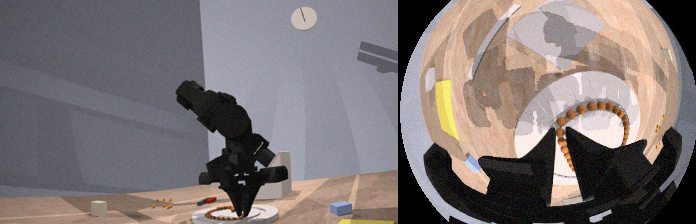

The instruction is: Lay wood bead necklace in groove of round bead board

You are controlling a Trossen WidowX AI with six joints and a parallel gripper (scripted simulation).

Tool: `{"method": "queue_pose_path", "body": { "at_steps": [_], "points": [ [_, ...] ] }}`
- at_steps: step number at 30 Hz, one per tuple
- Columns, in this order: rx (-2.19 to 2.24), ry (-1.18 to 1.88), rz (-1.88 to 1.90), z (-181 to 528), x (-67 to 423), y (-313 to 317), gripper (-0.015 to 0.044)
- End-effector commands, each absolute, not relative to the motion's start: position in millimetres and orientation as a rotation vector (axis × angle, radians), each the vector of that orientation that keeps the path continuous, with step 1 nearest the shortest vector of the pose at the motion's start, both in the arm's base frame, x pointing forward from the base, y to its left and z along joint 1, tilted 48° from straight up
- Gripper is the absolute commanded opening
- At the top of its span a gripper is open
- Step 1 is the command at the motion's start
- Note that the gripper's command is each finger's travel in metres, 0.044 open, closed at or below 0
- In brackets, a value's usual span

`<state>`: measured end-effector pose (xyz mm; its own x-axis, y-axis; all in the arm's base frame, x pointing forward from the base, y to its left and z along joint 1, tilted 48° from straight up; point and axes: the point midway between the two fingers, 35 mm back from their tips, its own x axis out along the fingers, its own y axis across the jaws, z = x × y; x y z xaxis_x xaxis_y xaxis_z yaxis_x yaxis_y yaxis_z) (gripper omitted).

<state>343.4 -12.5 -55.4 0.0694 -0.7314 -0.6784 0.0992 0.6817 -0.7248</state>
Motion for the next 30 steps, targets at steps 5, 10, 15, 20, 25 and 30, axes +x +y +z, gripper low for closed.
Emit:
{"method": "queue_pose_path", "body": {
  "at_steps": [5, 10, 15, 20, 25, 30],
  "points": [
    [-0.579, 1.368, -0.680, -55.1, 343.6, -12.3, 0.0000],
    [-0.579, 1.368, -0.680, -55.1, 343.6, -12.3, 0.0000],
    [-0.579, 1.368, -0.680, -55.1, 343.6, -12.3, 0.0000],
    [-0.579, 1.368, -0.680, -55.1, 343.6, -12.3, 0.0000],
    [-0.580, 1.369, -0.680, -54.8, 343.4, -12.0, 0.0000],
    [-0.589, 1.374, -0.680, -51.5, 341.2, -8.1, 0.0000]
  ]
}}
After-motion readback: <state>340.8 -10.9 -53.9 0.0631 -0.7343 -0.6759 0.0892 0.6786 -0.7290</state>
